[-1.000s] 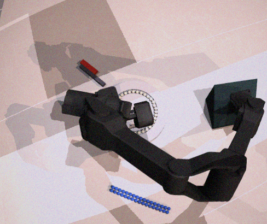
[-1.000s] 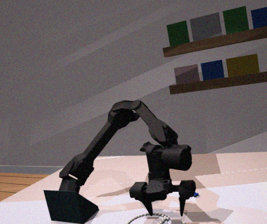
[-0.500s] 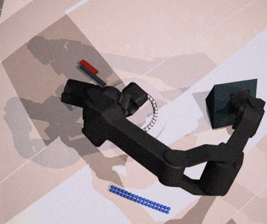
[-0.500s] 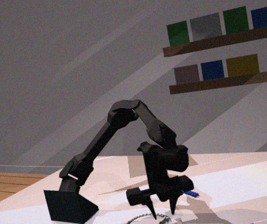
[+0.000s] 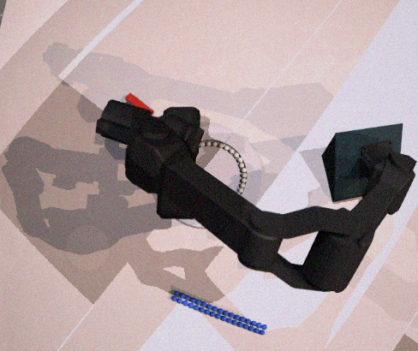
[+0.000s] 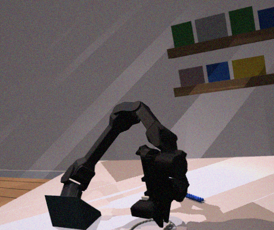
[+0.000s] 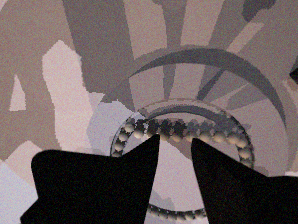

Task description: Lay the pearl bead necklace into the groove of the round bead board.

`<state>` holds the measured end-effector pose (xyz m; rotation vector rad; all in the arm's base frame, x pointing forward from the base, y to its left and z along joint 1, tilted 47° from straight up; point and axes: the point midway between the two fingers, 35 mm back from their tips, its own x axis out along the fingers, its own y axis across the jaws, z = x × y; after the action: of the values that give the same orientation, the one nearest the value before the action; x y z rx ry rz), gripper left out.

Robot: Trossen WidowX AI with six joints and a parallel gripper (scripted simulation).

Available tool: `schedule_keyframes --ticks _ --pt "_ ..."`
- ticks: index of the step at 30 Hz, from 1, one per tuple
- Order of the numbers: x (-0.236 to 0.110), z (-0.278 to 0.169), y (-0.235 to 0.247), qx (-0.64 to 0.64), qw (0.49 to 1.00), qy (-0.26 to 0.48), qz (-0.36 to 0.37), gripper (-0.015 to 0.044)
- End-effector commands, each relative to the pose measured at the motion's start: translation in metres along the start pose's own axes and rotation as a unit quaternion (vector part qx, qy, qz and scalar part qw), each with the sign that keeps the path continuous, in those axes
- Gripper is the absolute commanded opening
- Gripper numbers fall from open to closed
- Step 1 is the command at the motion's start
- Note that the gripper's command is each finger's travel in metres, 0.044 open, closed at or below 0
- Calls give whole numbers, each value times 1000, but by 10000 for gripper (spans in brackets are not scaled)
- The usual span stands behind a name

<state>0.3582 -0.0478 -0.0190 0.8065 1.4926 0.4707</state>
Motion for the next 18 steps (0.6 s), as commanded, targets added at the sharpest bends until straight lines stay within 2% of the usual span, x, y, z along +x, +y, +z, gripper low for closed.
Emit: schedule_keyframes --ticks 1,12,18 --pt "-12 1 -32 -370 929 3 -8 120" --pt "-18 -1 -51 -613 790 5 -6 120" --pt "-18 -1 -51 -622 783 5 -5 120"
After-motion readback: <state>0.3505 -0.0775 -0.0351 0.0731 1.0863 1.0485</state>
